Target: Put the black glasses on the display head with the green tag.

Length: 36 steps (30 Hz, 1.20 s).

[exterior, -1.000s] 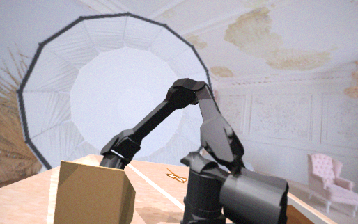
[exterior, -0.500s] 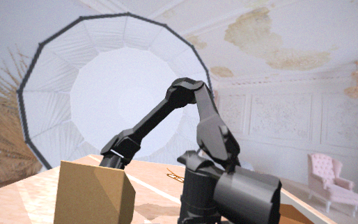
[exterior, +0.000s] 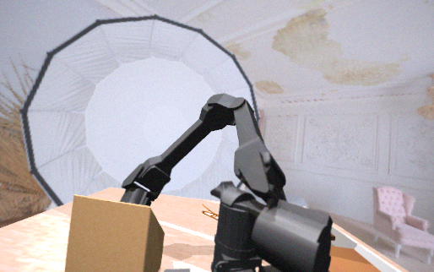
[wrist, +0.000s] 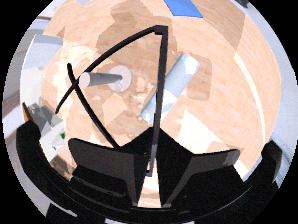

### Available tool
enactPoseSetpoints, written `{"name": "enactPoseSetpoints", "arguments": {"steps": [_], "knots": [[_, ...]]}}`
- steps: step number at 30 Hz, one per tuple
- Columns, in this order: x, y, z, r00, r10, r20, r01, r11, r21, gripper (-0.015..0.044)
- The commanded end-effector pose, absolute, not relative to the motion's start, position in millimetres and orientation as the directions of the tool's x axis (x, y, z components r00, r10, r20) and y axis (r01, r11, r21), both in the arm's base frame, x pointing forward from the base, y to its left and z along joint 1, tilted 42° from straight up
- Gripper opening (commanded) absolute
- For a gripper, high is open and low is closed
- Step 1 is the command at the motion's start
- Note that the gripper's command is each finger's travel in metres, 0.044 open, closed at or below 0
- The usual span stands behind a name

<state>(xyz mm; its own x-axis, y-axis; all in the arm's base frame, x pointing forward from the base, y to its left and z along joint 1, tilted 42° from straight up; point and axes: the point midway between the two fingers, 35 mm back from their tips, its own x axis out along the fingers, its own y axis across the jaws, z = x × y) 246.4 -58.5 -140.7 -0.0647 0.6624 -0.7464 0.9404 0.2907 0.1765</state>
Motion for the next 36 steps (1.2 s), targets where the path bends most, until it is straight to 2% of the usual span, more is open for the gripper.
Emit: {"name": "enactPoseSetpoints", "arguments": {"steps": [1,36], "knots": [[245.4,-58.8,-138.0,-0.062,0.657,-0.751,0.938,0.296,0.182,0.0],[231.2,-50.4,-129.7,-0.063,0.658,-0.75,0.938,0.296,0.181,0.0]]}}
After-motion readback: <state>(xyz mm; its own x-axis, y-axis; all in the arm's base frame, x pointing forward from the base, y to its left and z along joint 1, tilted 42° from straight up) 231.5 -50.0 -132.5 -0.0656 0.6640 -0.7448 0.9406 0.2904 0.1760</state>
